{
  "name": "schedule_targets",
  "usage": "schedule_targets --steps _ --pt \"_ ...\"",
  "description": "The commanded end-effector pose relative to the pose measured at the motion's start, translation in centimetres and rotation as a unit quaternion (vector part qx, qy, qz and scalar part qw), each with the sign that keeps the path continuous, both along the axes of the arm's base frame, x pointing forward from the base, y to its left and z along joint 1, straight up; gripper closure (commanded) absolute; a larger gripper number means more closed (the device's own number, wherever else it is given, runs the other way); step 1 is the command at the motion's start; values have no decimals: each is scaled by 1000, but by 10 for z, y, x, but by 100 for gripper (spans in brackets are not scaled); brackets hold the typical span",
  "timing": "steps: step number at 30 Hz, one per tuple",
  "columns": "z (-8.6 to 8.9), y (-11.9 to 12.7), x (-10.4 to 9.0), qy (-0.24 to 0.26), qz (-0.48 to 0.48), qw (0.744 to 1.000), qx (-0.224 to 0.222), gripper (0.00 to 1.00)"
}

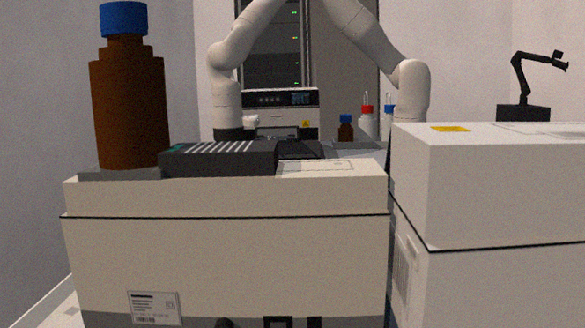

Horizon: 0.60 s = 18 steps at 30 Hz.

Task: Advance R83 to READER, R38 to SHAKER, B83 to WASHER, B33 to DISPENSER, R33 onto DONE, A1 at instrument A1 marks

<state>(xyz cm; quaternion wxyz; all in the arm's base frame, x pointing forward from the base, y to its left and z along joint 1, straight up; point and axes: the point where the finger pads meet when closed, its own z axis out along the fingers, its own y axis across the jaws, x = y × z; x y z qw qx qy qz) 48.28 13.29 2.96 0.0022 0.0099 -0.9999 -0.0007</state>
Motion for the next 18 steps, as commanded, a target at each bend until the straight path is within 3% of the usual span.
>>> schedule_targets --steps 1,18 --pt "-4 0 0 -1 -2 1000 -1 6" --pt "-14 1 -1 -1 -2 1000 -1 6"
